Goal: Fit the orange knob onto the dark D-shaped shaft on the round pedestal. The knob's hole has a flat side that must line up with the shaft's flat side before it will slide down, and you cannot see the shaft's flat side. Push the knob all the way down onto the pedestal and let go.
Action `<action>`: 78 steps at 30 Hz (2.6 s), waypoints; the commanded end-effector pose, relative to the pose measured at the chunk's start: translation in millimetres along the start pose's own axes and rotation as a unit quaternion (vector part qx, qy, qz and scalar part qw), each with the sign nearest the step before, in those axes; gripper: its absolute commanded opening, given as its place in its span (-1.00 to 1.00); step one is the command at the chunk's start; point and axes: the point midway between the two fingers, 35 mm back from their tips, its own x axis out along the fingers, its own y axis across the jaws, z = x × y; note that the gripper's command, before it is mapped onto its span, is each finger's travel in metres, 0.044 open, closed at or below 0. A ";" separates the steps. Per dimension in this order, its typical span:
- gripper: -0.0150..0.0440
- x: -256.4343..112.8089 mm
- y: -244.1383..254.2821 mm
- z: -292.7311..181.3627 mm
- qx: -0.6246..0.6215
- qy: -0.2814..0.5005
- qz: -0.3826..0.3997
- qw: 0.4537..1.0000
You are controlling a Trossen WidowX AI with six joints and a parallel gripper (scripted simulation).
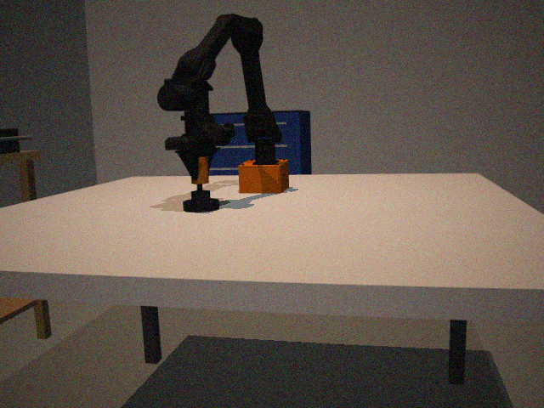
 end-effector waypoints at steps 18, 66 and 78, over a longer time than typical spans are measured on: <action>-0.49 2.4 -0.5 0.6 -0.005 -0.002 -0.002 1.000; -0.49 -3.7 -1.8 0.5 -0.171 -0.001 -0.002 0.985; -0.49 2.0 1.8 0.6 -0.213 -0.001 -0.002 0.977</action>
